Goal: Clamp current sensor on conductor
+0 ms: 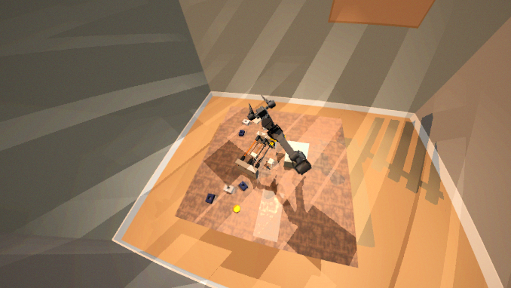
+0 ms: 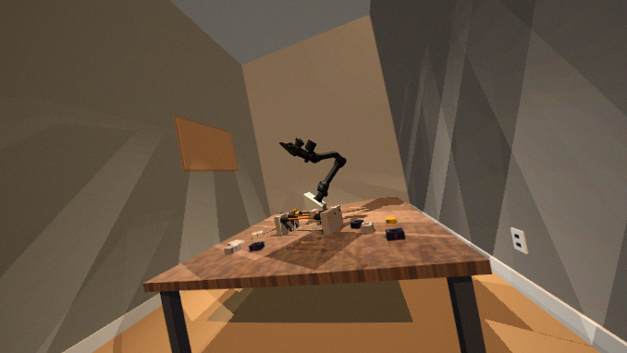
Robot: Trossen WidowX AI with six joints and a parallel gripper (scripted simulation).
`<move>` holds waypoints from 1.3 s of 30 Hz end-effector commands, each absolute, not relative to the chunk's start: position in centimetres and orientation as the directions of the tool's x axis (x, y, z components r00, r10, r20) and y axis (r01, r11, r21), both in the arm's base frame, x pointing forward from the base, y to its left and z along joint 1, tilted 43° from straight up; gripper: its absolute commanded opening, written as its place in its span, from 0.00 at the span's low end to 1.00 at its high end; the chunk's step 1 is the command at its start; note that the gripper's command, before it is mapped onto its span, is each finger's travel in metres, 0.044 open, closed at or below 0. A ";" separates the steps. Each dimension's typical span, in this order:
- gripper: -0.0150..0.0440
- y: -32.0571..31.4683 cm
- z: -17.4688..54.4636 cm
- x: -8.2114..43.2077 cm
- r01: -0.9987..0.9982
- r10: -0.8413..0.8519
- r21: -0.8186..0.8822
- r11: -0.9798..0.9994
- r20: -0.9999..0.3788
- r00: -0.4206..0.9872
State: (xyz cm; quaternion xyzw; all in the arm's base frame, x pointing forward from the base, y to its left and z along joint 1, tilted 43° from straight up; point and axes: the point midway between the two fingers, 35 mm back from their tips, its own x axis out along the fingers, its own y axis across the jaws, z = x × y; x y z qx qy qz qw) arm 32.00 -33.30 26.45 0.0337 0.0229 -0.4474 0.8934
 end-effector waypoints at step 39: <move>1.00 -9.0 18.1 33.4 0.125 -0.142 -0.067 0.990 -0.496 0.857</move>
